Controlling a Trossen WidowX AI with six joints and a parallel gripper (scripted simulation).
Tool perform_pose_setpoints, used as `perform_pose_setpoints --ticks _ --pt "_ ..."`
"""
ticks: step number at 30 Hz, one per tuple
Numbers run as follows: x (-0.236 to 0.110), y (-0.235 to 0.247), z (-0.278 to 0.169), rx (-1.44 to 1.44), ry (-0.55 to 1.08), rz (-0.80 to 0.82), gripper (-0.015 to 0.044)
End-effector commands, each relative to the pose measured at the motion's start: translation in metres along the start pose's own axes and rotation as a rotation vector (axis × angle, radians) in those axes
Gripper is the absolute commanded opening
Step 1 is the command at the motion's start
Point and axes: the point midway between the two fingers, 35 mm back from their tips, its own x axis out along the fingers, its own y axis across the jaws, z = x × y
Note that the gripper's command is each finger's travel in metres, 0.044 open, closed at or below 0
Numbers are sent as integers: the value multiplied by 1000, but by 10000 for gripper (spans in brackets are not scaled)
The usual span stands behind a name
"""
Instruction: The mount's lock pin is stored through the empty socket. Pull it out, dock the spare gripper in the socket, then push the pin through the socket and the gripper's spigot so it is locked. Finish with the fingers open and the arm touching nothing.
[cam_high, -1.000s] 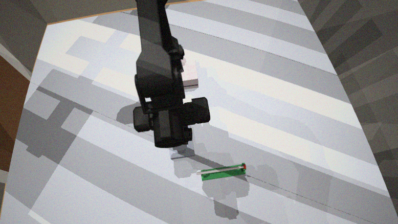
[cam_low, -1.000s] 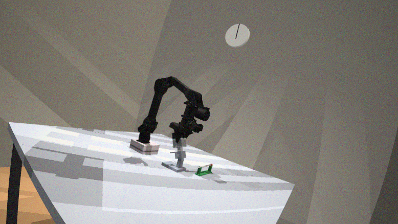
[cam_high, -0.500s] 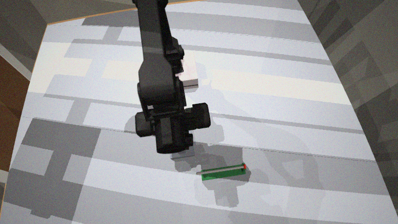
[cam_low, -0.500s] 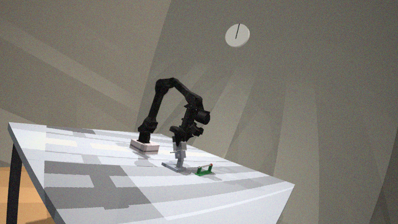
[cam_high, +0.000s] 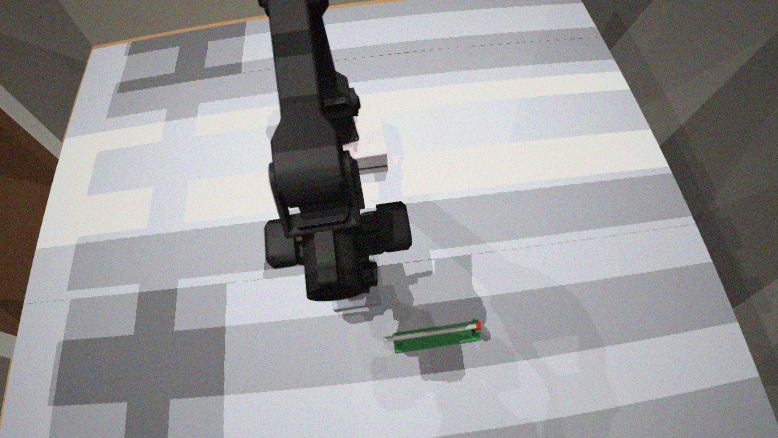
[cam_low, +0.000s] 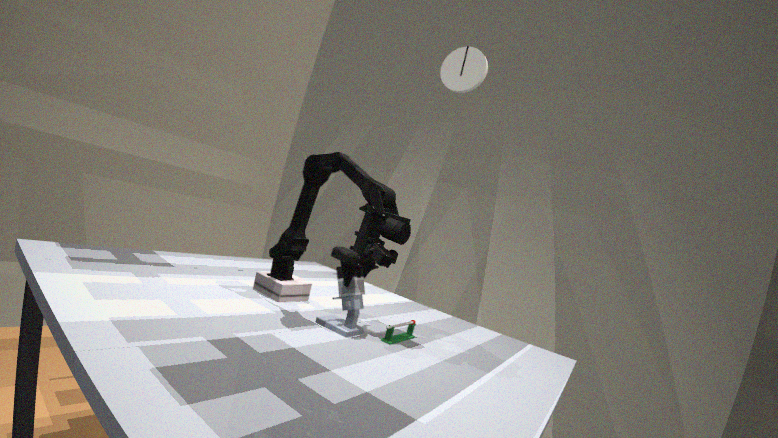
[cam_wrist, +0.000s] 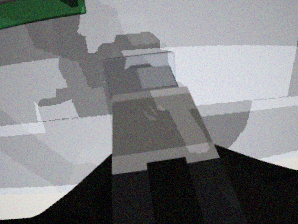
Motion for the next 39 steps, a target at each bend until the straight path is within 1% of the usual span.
perform_pose_setpoints --ticks 1,16,39 --pt "0 0 0 0 -1 0 53" --pt "0 0 0 0 -1 0 440" --pt "-36 -1 -27 -2 25 0 440"
